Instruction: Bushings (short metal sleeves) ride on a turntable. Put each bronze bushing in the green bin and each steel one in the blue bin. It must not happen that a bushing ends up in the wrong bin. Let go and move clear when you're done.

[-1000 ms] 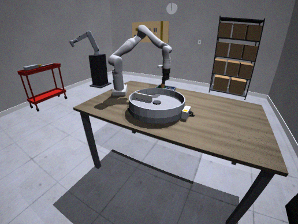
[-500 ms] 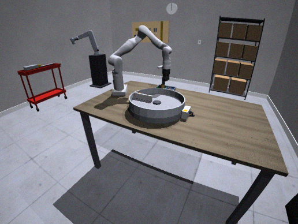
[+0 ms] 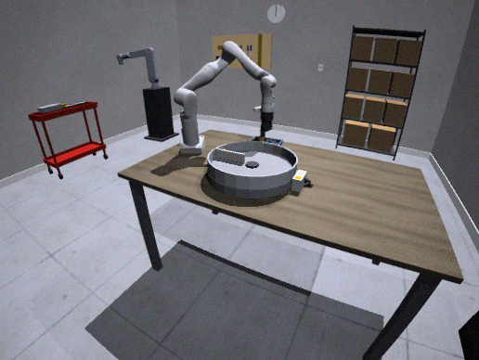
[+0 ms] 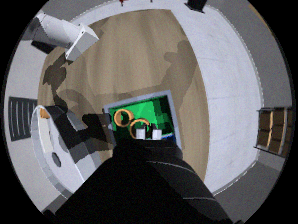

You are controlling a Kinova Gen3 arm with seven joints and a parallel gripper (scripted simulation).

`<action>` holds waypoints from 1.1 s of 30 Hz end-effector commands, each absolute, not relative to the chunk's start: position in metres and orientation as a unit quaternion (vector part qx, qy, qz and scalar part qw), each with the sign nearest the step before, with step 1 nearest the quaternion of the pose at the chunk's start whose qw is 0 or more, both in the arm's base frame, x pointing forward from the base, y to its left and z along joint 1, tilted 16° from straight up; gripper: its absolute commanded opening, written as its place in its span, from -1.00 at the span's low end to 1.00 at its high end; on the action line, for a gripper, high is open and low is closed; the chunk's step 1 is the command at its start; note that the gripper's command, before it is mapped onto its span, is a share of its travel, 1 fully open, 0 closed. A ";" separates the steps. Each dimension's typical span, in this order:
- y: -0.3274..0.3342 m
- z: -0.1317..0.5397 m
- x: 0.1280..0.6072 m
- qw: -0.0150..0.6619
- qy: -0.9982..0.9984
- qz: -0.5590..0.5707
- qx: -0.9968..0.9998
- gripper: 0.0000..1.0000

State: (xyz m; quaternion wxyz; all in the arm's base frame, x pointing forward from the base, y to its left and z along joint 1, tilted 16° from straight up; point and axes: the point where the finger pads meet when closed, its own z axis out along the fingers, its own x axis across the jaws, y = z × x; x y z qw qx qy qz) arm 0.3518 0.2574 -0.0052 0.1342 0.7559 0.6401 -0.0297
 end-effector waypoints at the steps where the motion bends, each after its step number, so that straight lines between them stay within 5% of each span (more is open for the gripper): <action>1: 0.257 -0.007 0.353 0.134 0.640 -0.030 0.756 -1.00; 33: 0.253 -0.022 0.355 0.134 0.640 -0.030 0.756 -1.00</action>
